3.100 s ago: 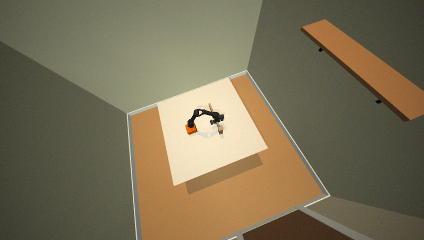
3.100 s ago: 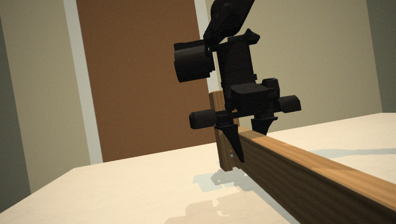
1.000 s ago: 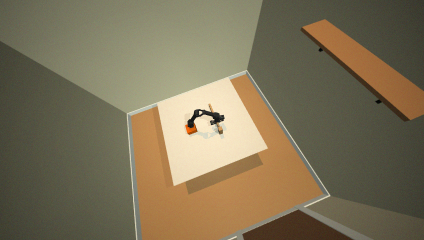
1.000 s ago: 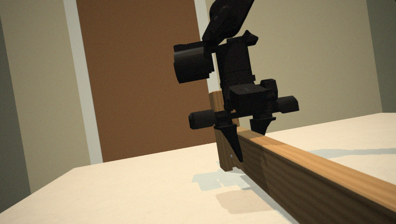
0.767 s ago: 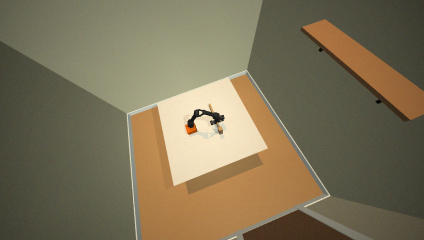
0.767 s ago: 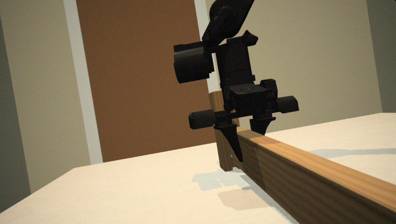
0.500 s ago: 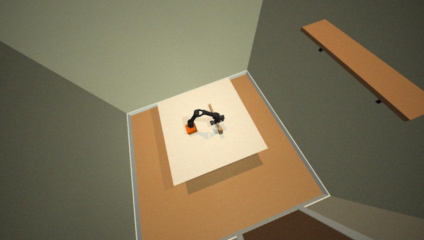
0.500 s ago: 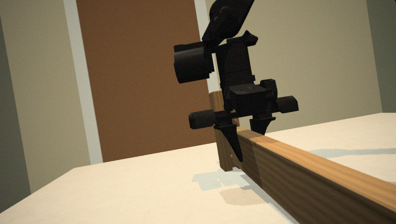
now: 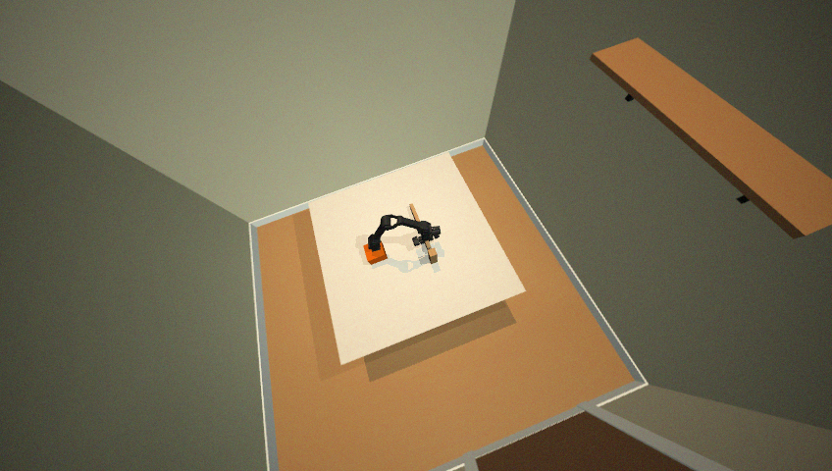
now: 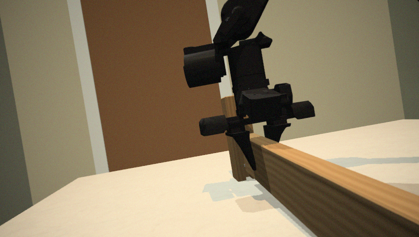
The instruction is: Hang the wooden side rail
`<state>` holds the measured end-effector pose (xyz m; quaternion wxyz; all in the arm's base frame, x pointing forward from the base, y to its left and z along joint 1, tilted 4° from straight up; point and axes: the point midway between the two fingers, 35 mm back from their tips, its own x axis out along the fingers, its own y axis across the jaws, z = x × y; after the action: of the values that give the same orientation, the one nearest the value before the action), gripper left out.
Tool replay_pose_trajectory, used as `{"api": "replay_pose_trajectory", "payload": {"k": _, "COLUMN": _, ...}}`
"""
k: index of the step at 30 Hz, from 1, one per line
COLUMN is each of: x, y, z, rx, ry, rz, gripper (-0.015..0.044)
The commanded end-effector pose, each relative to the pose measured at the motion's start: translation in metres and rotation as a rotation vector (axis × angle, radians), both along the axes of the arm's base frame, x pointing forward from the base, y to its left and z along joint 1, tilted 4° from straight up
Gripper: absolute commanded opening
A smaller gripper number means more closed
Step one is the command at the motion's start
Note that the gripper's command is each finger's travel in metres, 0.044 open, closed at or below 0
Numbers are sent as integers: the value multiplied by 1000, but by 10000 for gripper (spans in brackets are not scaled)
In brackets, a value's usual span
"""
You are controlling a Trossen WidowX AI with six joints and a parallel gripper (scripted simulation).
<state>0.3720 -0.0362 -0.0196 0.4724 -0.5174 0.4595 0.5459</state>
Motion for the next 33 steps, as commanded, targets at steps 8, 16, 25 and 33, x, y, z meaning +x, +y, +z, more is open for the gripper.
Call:
{"api": "replay_pose_trajectory", "payload": {"k": 8, "x": 0, "y": -2, "z": 0, "rx": -1, "ry": -3, "rz": 2, "gripper": 0}}
{"api": "replay_pose_trajectory", "payload": {"k": 16, "x": 1, "y": -3, "z": -1, "rx": -1, "ry": -4, "rz": 2, "gripper": 0}}
{"api": "replay_pose_trajectory", "payload": {"k": 25, "x": 2, "y": -3, "z": 0, "rx": -1, "ry": -4, "rz": 2, "gripper": 0}}
{"api": "replay_pose_trajectory", "payload": {"k": 33, "x": 1, "y": -4, "z": 1, "rx": -1, "ry": -4, "rz": 2, "gripper": 0}}
